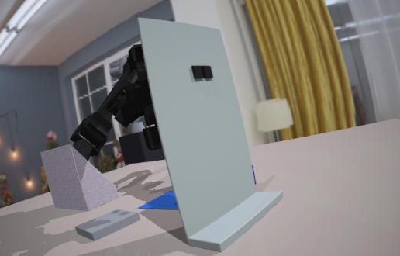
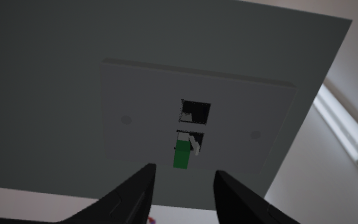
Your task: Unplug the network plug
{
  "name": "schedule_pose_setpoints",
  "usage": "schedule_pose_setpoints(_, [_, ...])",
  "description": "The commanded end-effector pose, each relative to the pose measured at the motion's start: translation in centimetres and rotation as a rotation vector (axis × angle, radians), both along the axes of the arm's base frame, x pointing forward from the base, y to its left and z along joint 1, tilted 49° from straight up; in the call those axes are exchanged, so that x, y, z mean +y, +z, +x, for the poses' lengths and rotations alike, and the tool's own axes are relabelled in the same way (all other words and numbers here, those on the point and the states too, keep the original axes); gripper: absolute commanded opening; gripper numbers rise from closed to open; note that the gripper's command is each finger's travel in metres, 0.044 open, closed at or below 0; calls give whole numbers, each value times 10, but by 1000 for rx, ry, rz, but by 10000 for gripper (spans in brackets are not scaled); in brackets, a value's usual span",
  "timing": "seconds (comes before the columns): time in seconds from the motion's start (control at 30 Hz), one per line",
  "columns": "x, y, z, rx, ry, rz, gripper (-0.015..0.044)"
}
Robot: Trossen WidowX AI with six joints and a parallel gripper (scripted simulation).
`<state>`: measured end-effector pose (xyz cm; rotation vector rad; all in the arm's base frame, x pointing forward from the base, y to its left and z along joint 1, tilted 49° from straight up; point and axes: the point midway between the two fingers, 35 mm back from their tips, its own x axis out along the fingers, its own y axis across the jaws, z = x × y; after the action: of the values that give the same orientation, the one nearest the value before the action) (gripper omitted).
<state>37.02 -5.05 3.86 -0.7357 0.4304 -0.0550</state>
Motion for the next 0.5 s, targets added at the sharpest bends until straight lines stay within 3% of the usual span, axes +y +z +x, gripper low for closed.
schedule_pose_setpoints(0.0, [-1,-1,6,-1,-5,-1,156])
schedule_pose_setpoints(0.47, [-1,-5,25,-2,-5,-1,156])
